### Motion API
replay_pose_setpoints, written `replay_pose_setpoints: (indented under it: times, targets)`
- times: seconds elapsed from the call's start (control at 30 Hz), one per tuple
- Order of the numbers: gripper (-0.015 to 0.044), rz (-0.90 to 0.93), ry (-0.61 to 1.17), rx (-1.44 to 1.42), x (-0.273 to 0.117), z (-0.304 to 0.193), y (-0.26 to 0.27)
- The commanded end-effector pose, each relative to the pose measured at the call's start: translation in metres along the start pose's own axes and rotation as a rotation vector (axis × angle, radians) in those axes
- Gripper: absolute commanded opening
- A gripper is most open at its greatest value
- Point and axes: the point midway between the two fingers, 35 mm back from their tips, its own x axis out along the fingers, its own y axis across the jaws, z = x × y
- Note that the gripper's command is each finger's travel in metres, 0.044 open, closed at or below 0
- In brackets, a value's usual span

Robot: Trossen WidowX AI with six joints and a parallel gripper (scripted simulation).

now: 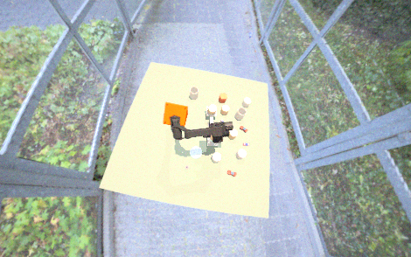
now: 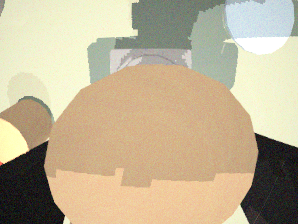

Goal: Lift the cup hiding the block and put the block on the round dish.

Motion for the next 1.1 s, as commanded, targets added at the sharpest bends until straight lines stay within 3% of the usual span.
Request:
replay_pose_setpoints:
  times: [0.0, 1.07]
  targets:
    - [0.0, 0.001, 0.0, -0.001, 0.0001, -0.0002, 0.0002]
    - [0.0, -0.001, 0.003, 0.0, 0.0013, 0.0047, -0.0036]
